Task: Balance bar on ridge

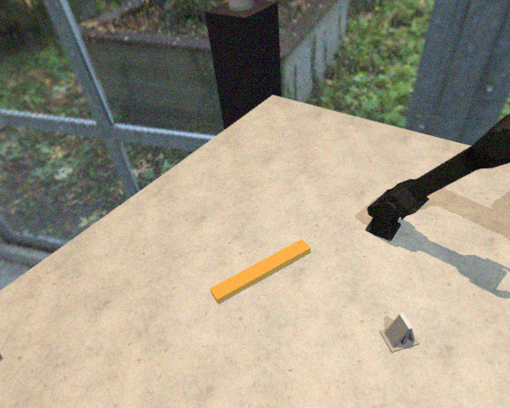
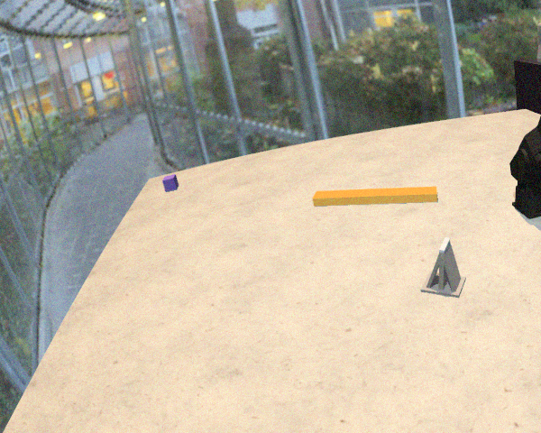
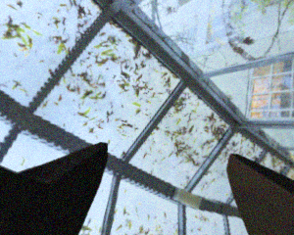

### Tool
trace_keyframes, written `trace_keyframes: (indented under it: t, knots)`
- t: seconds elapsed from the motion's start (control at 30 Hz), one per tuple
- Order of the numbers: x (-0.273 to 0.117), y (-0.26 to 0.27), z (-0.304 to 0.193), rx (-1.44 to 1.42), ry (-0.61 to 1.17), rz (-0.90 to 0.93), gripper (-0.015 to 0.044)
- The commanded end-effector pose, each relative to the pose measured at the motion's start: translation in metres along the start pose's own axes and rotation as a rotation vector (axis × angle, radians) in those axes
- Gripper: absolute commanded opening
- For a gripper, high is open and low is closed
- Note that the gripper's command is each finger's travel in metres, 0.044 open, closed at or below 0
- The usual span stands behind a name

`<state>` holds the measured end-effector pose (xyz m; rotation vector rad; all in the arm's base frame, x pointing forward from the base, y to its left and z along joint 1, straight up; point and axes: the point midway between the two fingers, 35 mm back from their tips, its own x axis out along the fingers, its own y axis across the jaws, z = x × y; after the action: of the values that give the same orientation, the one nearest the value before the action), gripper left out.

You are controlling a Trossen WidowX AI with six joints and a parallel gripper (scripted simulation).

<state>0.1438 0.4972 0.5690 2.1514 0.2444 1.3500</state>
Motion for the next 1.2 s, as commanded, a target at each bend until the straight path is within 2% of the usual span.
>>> trace_keyframes:
  t: [0.0, 0.6, 1.17]
  knots:
    - [0.008, -0.005, 0.027, -0.098, -0.019, -0.041, 0.0315]
    - [0.022, -0.035, 0.172, -0.608, -0.125, -0.305, 0.0315]
    - [-0.005, -0.034, 0.324, -1.017, -0.23, -0.64, 0.0315]
